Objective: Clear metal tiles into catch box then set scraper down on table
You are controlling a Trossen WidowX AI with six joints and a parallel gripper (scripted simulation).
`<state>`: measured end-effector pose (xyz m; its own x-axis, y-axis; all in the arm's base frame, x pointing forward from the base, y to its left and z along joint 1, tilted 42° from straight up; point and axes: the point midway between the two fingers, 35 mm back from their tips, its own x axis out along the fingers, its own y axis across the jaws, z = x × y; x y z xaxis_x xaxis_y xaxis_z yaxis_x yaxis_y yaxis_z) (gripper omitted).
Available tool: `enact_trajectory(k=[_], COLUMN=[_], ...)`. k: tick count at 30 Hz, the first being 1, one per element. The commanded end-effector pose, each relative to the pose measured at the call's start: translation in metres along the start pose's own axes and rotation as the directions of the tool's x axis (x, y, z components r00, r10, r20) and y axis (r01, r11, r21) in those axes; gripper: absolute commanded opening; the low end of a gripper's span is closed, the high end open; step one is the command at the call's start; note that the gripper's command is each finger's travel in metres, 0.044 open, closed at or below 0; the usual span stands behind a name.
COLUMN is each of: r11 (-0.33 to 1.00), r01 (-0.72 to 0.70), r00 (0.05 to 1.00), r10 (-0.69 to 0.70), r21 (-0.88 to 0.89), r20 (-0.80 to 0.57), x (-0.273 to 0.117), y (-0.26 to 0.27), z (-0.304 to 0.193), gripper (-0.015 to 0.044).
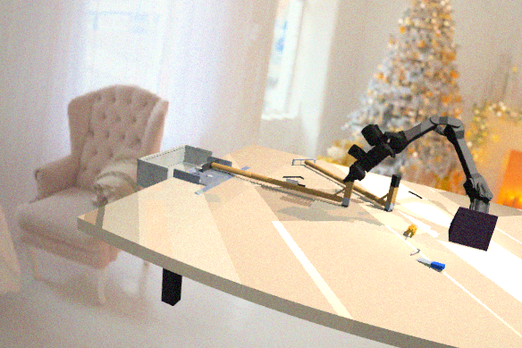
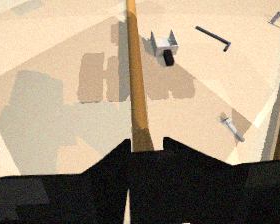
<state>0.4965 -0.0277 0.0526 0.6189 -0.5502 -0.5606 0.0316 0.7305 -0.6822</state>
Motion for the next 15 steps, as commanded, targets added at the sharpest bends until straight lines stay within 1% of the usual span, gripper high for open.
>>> enact_trajectory(k=[1,15], r11=[1.000,1.000], r01=[-0.004,-0.003], r00=[1.000,1.000], r10=[0.004,0.003], r21=[-0.001,0.000], r20=[0.009,0.009], x=[0.002,0.013], y=[0.000,0.000], z=[0.007,0.020], gripper=[0.0000,0.0000])
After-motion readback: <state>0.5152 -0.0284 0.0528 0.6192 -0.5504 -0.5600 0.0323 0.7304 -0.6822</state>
